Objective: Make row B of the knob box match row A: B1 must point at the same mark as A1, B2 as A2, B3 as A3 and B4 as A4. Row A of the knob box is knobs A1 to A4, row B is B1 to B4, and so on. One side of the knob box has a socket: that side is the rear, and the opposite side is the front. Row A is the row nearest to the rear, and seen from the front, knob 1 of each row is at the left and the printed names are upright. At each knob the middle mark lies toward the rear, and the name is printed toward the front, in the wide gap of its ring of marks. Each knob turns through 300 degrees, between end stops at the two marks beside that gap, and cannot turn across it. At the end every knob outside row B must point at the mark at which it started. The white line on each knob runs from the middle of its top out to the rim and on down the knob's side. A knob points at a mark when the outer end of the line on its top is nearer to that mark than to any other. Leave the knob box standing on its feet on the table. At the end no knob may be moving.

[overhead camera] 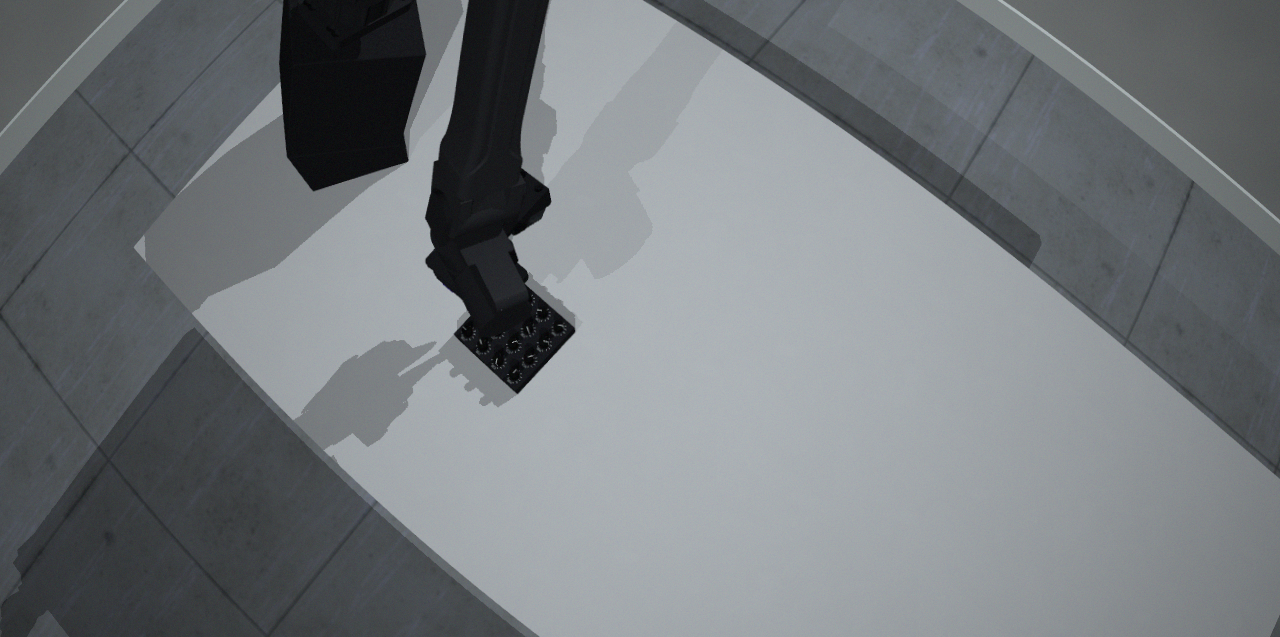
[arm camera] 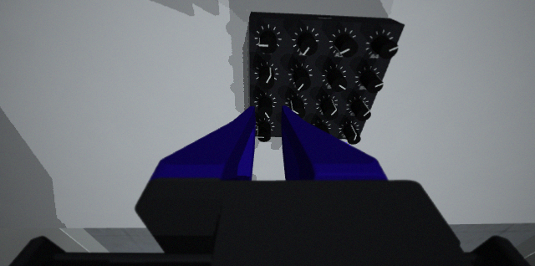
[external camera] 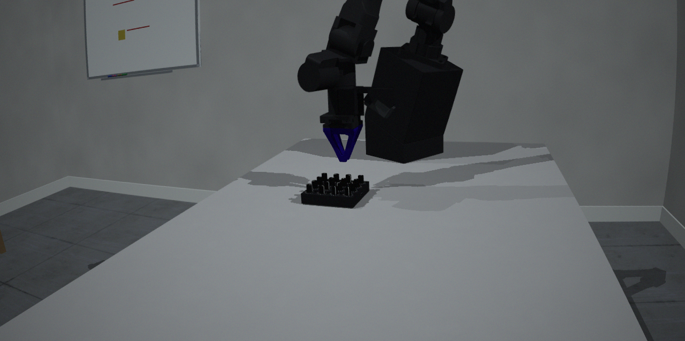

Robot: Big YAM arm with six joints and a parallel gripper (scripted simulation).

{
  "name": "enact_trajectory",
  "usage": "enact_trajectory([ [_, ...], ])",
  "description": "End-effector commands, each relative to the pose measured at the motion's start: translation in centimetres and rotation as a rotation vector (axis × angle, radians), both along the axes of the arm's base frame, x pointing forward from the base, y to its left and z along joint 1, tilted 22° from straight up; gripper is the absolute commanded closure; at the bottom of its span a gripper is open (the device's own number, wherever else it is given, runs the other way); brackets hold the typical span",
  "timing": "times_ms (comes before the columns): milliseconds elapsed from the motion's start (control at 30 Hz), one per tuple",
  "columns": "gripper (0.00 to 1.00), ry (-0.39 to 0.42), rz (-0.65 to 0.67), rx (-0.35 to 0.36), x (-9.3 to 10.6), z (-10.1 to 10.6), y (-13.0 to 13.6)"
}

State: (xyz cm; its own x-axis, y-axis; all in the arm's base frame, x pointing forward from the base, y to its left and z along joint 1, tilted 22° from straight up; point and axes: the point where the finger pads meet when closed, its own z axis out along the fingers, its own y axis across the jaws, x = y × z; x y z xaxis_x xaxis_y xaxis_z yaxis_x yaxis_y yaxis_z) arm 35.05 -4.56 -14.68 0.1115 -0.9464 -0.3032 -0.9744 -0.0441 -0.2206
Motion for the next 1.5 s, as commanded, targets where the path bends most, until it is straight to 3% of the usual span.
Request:
enact_trajectory([
  [0,0.82,0.007,0.002,0.007,-0.3,-0.2,-0.1],
  [400,0.82,0.023,-0.052,0.017,-0.3,0.2,-0.2],
  [567,0.82,0.064,-0.215,0.046,-0.1,1.0,-0.4],
  [733,0.82,0.102,-0.275,0.062,-0.6,0.4,-0.3],
  [800,0.82,0.110,-0.356,0.076,-0.1,1.2,-0.5],
  [1467,0.82,0.272,-0.785,0.168,-0.5,1.3,-0.3],
])
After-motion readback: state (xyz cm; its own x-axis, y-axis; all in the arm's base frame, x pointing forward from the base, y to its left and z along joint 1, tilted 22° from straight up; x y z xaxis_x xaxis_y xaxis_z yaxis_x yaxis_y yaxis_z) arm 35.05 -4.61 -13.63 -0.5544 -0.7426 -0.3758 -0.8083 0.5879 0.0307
